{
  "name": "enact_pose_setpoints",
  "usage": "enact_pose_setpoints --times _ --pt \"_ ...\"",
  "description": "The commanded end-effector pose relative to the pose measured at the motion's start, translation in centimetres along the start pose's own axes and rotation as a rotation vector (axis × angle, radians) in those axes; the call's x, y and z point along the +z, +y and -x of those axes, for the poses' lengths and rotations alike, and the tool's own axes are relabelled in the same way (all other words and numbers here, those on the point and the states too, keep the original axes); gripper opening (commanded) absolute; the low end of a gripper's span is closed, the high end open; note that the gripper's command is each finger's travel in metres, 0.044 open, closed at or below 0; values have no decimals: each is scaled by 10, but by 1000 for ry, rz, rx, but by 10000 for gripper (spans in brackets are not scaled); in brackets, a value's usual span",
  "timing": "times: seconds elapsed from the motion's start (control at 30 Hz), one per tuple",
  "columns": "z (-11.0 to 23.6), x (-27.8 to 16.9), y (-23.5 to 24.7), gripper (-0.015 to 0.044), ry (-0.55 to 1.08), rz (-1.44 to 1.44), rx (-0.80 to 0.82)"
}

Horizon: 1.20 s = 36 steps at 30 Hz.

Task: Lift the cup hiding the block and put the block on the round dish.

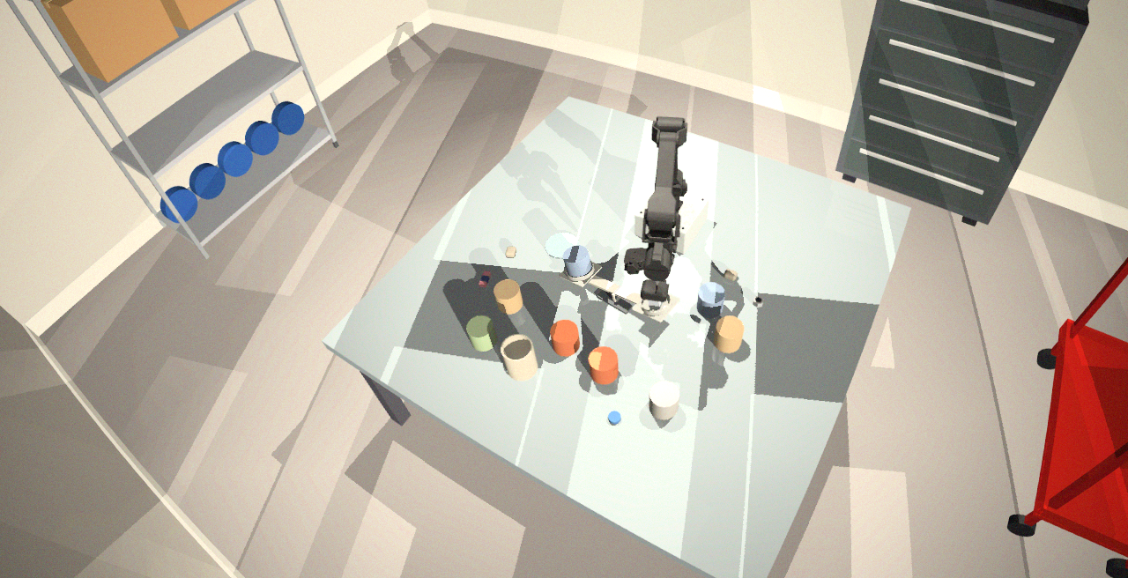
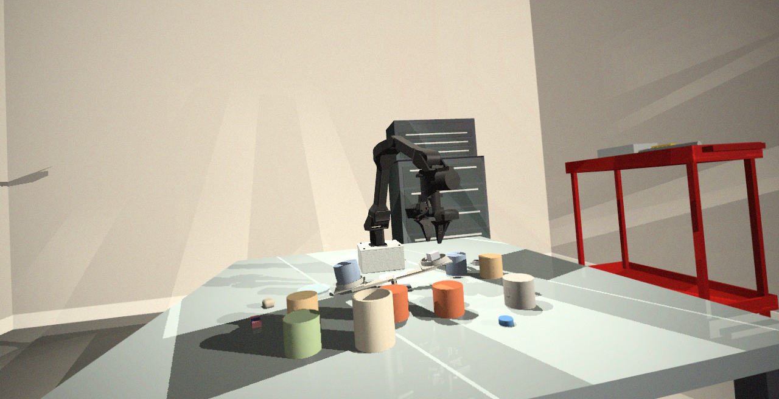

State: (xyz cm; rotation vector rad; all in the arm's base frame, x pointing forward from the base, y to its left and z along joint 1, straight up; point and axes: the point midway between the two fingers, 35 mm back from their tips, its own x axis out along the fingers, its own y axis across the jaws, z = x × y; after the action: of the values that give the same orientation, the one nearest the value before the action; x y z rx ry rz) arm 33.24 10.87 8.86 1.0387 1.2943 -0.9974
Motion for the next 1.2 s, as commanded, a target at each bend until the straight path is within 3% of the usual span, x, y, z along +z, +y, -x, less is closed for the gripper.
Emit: enact_pose_setpoints --times 0.0,1.17 --pt "3 5 2 260 5 -120 1" --pt "-47 6 2 260 5 -143 0"
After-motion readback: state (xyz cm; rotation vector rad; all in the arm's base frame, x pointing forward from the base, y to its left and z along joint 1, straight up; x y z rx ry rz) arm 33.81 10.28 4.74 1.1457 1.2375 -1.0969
